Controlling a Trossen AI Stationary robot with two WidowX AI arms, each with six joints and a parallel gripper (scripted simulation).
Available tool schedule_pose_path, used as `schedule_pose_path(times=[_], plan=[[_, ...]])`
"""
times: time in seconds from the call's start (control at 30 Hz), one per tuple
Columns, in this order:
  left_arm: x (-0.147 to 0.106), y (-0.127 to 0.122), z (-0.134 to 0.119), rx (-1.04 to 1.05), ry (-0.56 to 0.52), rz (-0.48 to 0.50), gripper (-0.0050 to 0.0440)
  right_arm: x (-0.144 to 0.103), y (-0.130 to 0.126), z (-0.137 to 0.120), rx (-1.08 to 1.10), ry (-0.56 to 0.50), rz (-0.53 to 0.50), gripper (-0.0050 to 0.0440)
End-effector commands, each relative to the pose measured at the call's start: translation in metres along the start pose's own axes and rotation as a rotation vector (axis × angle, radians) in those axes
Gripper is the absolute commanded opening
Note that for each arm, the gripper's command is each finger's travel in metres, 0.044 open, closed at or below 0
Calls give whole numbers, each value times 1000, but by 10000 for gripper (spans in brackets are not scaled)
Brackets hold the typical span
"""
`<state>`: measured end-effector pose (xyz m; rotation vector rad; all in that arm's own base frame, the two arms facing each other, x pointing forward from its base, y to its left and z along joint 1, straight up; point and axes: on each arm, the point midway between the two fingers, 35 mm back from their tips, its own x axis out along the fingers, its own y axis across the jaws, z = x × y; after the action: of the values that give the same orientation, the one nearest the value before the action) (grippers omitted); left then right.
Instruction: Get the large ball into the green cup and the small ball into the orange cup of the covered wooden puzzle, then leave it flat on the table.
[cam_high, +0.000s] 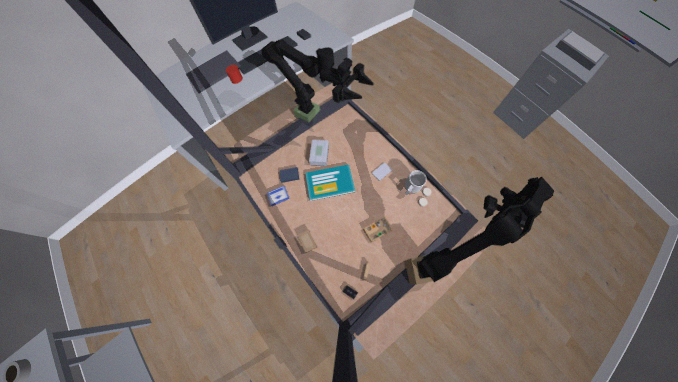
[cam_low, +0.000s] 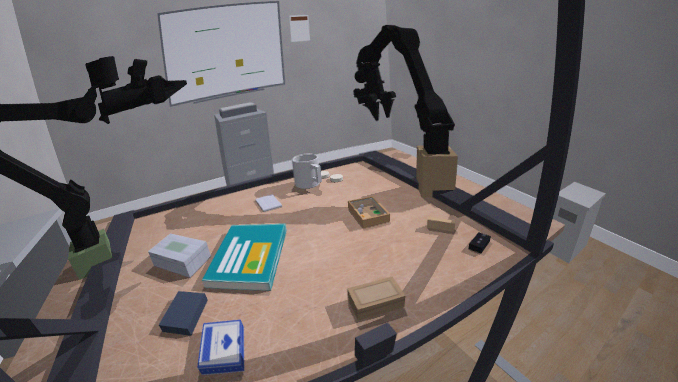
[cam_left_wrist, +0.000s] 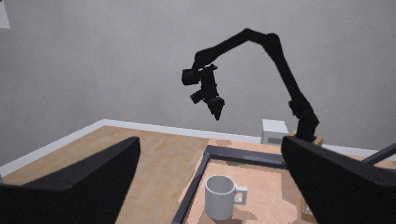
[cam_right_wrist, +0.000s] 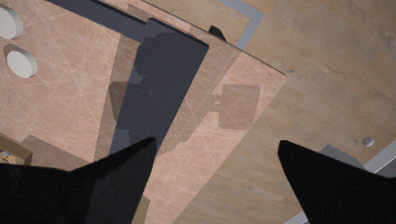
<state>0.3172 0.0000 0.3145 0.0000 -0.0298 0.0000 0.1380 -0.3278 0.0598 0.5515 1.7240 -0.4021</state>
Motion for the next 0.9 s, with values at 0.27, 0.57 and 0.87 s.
schedule_pose_path(times=[0.27,0.57,0.87], plan=[[-1,0,8,0,-20,0,400,-7,17,6,15,-27,-15,400],[-1,0,8,0,-20,0,400,0,85,31,100,-65,-59,400],[-1,0,8,0,-20,0,400,14,158,38,178,-99,-76,400]])
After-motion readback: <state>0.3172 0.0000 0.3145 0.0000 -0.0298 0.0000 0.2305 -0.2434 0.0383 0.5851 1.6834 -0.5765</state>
